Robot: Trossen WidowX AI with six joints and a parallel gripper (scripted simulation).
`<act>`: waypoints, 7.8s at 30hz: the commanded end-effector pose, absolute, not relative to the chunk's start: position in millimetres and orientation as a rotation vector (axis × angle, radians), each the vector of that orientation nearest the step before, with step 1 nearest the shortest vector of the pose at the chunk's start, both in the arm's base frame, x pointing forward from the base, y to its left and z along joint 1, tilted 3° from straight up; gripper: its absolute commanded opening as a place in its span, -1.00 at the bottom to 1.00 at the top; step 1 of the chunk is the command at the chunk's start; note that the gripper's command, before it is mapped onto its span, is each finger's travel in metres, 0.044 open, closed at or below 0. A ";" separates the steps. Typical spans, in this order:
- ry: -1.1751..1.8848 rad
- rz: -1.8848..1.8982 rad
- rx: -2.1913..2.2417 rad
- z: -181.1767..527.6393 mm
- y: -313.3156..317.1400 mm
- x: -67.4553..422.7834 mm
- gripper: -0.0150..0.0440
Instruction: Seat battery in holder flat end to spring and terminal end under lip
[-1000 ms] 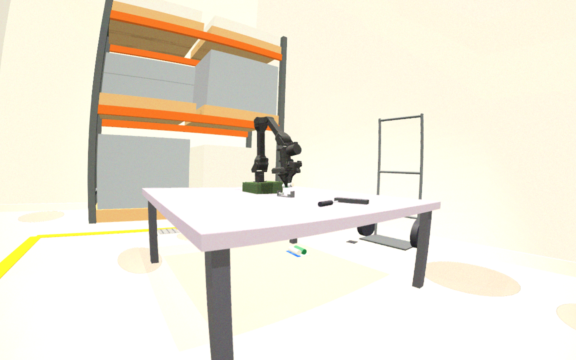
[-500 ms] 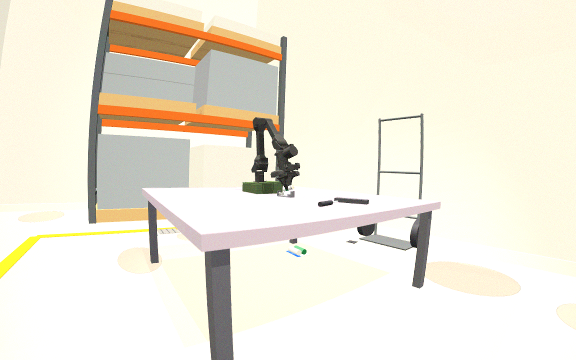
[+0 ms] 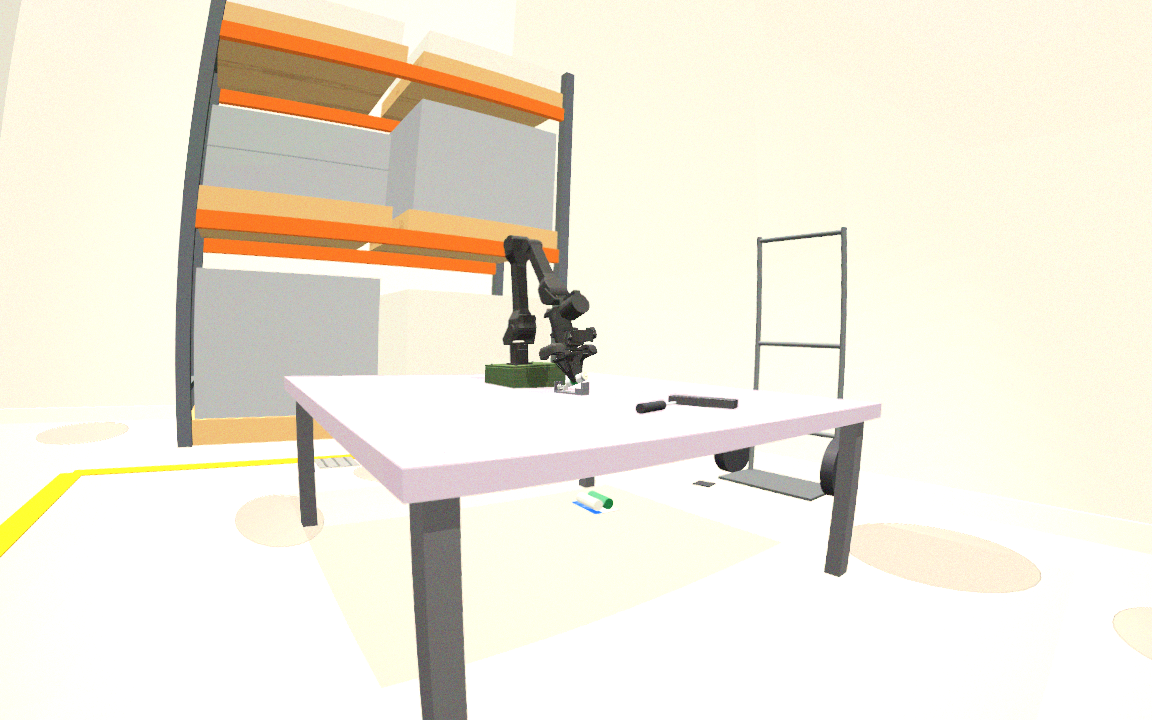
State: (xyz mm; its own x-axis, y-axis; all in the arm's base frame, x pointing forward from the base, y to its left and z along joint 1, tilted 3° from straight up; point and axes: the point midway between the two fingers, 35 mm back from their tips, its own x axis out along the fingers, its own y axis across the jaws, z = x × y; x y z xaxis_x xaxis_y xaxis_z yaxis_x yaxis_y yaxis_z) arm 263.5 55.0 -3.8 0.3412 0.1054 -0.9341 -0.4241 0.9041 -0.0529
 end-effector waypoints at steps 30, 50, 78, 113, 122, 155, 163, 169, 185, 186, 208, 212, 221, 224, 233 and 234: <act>1.039 0.366 -0.285 -14.6 49.0 249.5 -0.24; 1.042 0.354 -0.293 -15.5 43.3 236.5 -0.24; 1.102 0.349 -0.302 -17.2 43.2 236.5 -0.24; 1.313 0.333 -0.333 -21.8 46.5 245.3 -0.24; 1.367 0.328 -0.343 -22.6 47.2 246.9 -0.24; 1.560 0.316 -0.383 -24.7 49.2 251.3 -0.24; 1.562 0.317 -0.383 -24.6 51.2 255.6 -0.24; 1.564 0.319 -0.382 -24.5 53.3 260.3 -0.24; 1.563 0.322 -0.379 -24.4 55.6 265.5 -0.24; 1.563 0.322 -0.379 -24.4 55.6 265.5 -0.15; 1.564 0.325 -0.380 35.7 58.7 266.7 0.64; 1.564 0.325 -0.379 63.2 59.4 264.1 1.00; 1.564 0.325 -0.379 63.2 59.2 265.4 1.00; 1.564 0.325 -0.379 63.2 59.2 265.4 1.00; 1.564 0.325 -0.379 63.2 59.2 265.4 1.00; 1.564 0.325 -0.379 63.2 59.2 265.4 1.00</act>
State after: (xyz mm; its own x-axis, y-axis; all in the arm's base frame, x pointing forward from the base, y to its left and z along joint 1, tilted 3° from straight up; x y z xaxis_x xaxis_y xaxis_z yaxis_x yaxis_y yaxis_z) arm 265.6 58.9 63.0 -0.0124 -0.0387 -0.9992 -0.4350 0.8999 -0.0295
